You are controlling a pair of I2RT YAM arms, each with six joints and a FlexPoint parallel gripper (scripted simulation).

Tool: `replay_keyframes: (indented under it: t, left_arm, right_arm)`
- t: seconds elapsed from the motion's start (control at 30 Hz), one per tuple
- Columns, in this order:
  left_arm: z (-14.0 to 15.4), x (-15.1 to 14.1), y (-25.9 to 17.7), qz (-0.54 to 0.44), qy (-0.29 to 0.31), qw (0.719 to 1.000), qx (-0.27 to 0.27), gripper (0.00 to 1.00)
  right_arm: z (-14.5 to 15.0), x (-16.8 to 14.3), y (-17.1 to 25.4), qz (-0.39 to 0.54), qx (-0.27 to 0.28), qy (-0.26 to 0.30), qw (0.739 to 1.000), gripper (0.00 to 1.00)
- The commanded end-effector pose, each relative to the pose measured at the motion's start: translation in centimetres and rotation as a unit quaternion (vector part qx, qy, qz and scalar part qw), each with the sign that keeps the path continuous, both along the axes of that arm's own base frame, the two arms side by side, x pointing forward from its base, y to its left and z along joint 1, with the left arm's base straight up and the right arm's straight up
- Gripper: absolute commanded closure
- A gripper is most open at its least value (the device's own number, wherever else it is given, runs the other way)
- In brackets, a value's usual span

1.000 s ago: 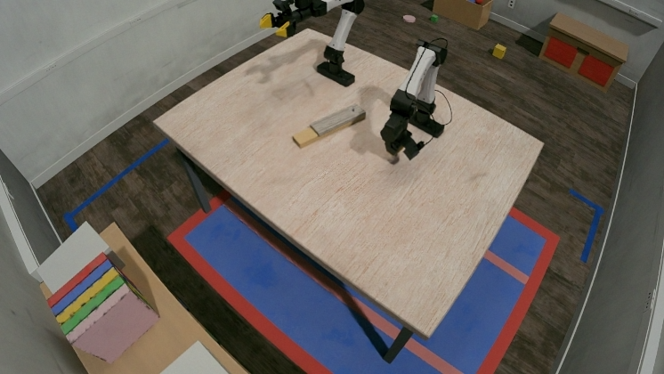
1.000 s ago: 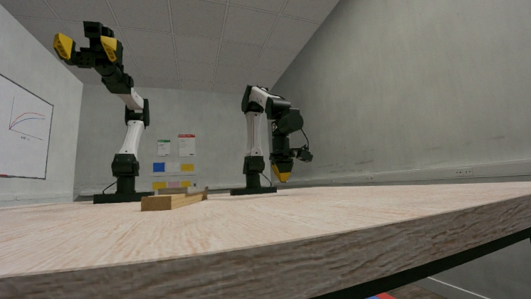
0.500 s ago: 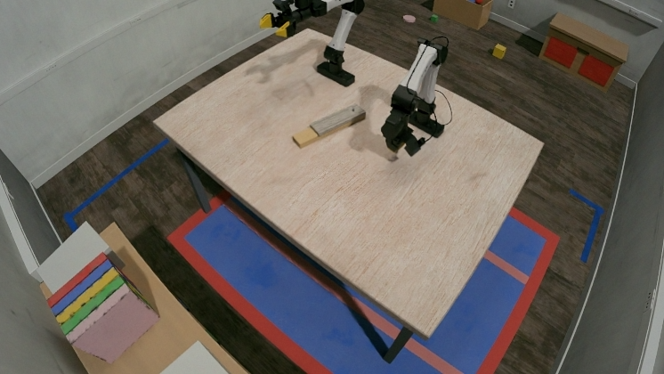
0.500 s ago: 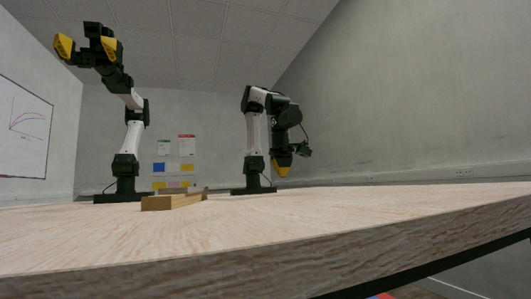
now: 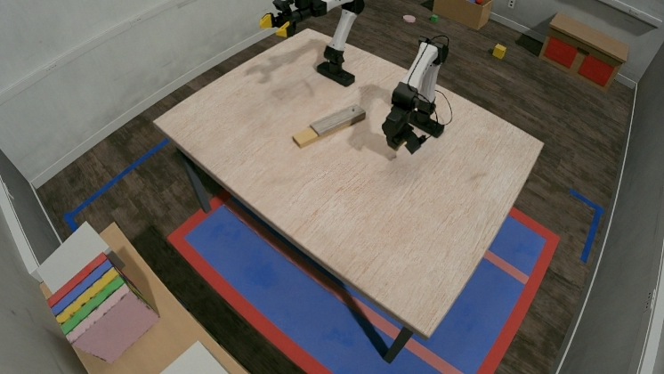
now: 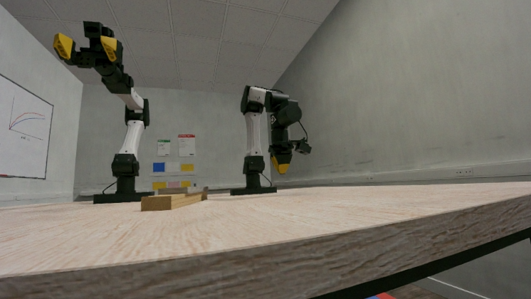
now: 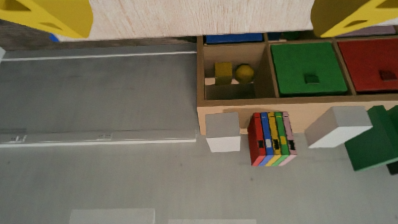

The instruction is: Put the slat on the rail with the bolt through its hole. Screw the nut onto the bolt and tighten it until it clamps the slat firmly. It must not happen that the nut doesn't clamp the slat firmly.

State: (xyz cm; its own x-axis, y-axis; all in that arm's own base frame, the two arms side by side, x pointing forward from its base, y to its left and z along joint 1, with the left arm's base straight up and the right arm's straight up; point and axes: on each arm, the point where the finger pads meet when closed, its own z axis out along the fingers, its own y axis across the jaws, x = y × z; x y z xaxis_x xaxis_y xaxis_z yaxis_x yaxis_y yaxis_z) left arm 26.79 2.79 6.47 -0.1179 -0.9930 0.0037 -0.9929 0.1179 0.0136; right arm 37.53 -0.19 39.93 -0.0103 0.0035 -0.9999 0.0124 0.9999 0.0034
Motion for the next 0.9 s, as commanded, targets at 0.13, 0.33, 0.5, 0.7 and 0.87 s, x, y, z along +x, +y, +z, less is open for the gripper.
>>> replay_keyframes:
  t: [0.13,0.33,0.5,0.7,0.87]
  left_arm:
    - [1.5,0.6,0.3,0.004,-0.02,1.0,0.002,0.86]
    - [0.7,0.4,0.2,0.002,-0.012,1.0,0.002,0.86]
    - [1.1,0.6,-0.2,-0.006,-0.013,1.0,0.001,0.86]
    - [1.1,1.0,-2.6,-0.031,-0.013,0.999,0.0,0.86]
    - [1.2,1.1,-4.6,-0.056,-0.013,0.998,0.001,0.86]
  right_arm:
    - [0.8,-0.1,0.2,0.006,-0.002,-0.012,1.0,0.0]
    - [0.8,-0.1,0.2,0.006,-0.002,-0.012,1.0,0.0]
    - [0.8,-0.1,0.2,0.006,-0.002,-0.012,1.0,0.0]
    - [0.8,-0.1,0.2,0.006,-0.002,-0.012,1.0,0.0]
    - [0.8,-0.1,0.2,0.006,-0.002,-0.012,1.0,0.0]
